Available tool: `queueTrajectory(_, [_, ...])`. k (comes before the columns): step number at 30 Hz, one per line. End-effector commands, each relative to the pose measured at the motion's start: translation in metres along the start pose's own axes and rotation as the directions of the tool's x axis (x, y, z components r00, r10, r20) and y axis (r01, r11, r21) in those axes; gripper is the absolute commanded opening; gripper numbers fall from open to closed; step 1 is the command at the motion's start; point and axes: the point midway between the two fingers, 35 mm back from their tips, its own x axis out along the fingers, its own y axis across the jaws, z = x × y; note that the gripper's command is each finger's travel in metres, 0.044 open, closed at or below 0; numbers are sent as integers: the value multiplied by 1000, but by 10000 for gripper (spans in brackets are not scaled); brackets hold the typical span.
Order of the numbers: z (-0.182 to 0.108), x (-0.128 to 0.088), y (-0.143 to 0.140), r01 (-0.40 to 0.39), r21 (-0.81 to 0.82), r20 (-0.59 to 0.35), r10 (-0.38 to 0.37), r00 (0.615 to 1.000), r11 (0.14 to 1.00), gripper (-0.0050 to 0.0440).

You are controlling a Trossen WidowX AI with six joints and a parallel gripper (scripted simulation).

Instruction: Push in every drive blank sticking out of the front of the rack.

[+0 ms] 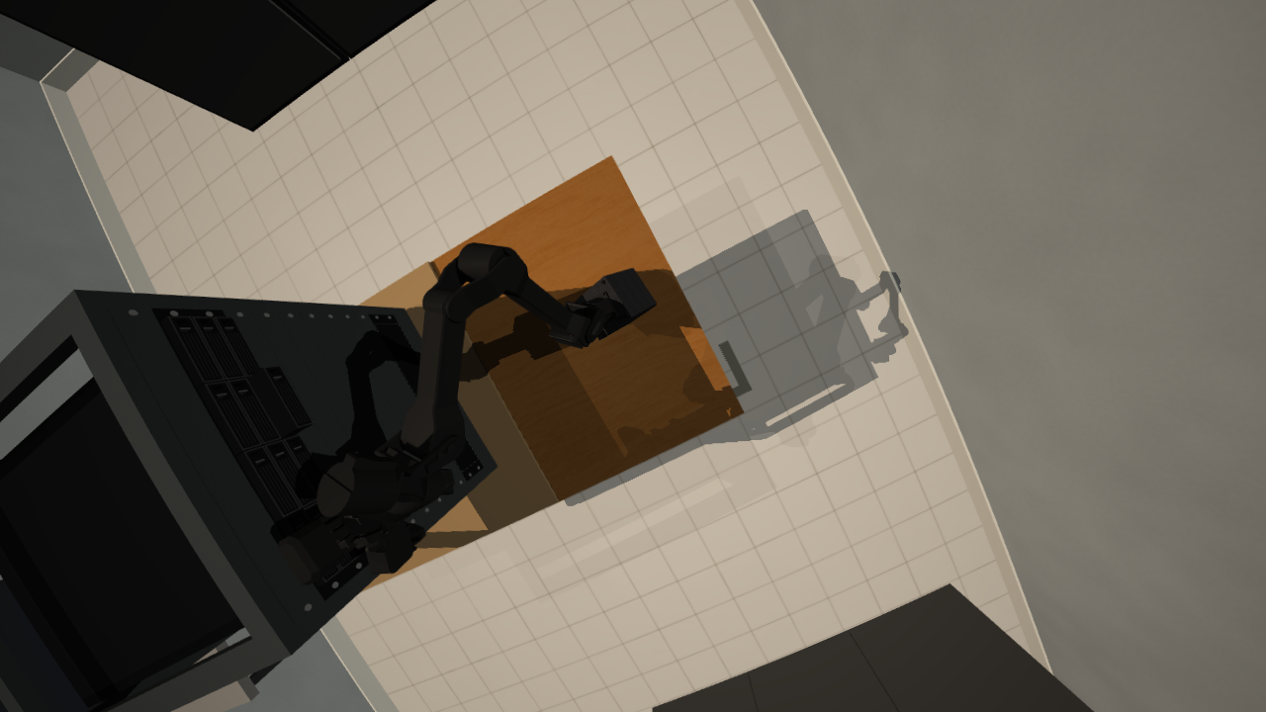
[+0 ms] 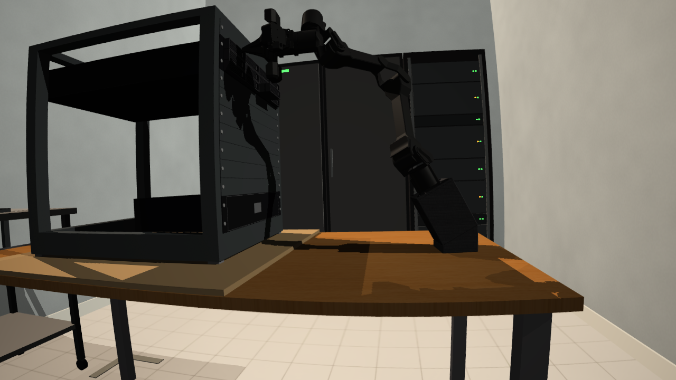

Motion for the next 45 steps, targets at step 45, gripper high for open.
queueTrajectory(45, [-5, 10, -10, 16, 18, -8, -16, 1000, 1000, -50])
